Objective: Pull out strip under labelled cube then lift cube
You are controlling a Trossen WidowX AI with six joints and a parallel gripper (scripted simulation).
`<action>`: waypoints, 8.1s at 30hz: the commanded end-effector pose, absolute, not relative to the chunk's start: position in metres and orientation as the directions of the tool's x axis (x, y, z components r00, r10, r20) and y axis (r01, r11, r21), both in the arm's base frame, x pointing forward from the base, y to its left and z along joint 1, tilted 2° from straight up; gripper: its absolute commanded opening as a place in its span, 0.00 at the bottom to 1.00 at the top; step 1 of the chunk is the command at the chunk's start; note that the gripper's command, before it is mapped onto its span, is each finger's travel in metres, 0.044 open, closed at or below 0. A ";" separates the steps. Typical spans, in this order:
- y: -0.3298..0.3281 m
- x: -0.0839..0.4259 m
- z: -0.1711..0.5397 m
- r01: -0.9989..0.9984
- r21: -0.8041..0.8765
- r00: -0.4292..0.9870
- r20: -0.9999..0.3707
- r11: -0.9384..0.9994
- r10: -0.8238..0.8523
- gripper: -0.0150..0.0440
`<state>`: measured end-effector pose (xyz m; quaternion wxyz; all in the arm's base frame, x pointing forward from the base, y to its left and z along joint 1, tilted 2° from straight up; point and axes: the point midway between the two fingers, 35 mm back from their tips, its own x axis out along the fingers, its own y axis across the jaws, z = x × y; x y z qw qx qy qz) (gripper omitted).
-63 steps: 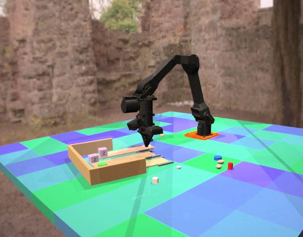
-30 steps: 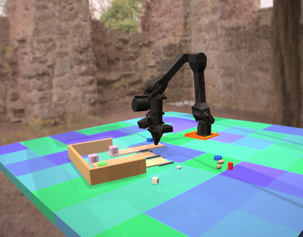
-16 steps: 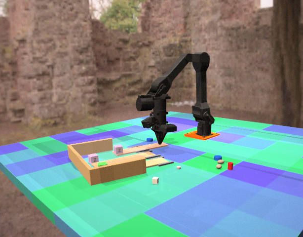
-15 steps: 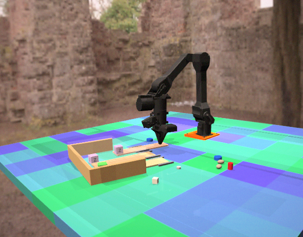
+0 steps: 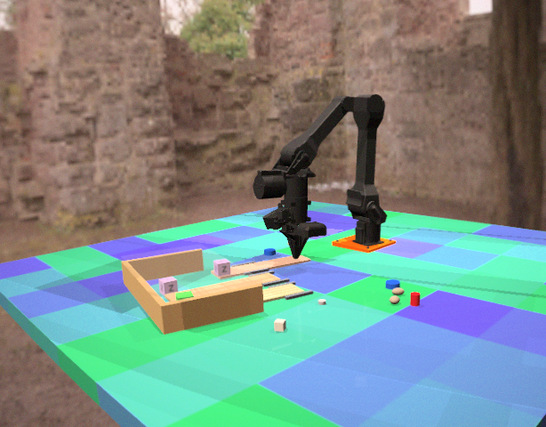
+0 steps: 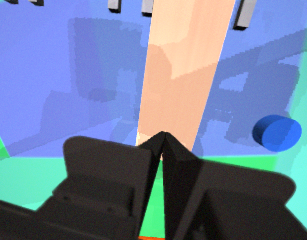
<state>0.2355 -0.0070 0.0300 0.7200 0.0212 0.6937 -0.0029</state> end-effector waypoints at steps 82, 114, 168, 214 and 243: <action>-0.007 0.211 0.071 0.032 0.026 0.002 -1.000 0.999 0.026 0.25; -0.006 0.322 0.084 0.097 0.027 0.010 -1.000 0.995 0.026 1.00; -0.008 0.413 0.054 0.097 0.027 0.017 -1.000 0.995 0.026 0.68; -0.007 0.356 0.082 0.097 0.027 0.013 -1.000 0.995 0.026 0.25; -0.007 0.304 0.111 0.097 0.026 0.009 -1.000 0.995 0.026 0.25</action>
